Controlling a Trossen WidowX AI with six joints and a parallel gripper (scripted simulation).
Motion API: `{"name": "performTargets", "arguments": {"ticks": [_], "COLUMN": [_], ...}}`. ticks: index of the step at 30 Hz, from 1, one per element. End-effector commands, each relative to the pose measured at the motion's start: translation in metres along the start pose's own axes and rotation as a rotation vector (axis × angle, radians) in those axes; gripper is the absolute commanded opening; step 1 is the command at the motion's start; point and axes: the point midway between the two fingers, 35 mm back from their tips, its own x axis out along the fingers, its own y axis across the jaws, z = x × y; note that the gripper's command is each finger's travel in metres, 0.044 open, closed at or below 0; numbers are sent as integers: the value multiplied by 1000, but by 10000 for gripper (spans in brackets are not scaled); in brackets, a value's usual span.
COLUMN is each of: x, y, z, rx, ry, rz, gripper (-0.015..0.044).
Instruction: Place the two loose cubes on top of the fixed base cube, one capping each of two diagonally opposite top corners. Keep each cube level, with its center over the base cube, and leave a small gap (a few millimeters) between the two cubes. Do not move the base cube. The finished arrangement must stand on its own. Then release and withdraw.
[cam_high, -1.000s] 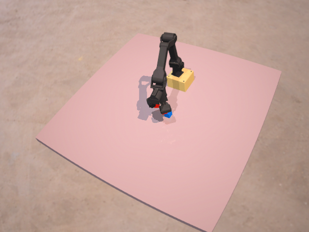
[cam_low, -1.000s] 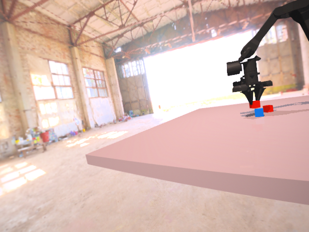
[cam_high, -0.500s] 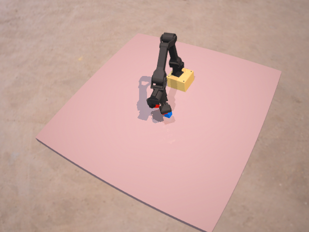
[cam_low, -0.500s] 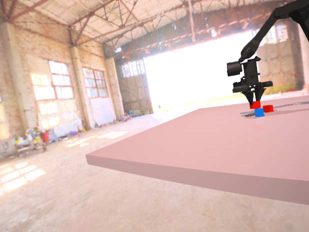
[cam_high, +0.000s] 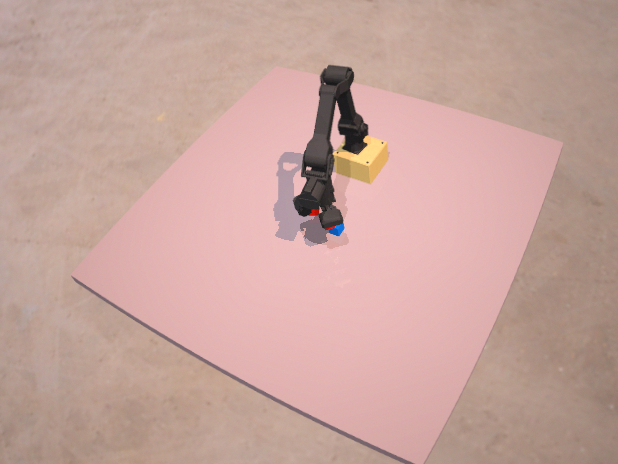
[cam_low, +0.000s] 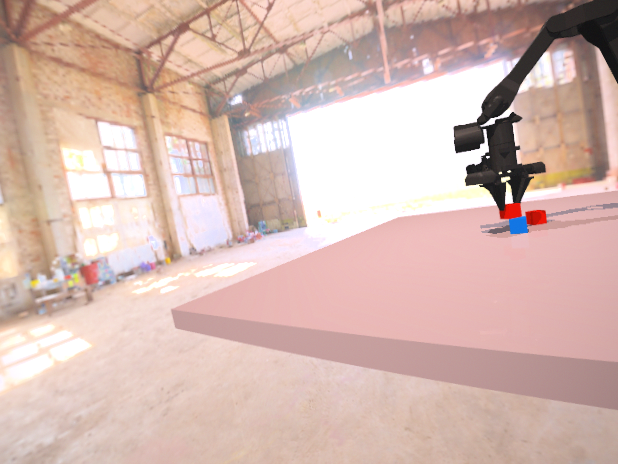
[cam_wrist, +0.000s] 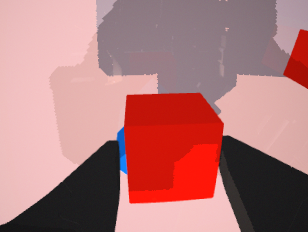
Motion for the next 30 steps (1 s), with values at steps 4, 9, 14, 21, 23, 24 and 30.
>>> {"name": "performTargets", "arguments": {"ticks": [4,9,14,21,23,24,30], "x": [-5,-11,-16,-24,-26,-27,-30], "y": [0,0,0,0,0,0,0], "z": [0,0,0,0,0,0,0], "rx": [1,0,0,0,0,0,0], "ry": [2,0,0,0,0,0,0], "rz": [1,0,0,0,0,0,0], "gripper": [205,205,205,205,205,205,205]}}
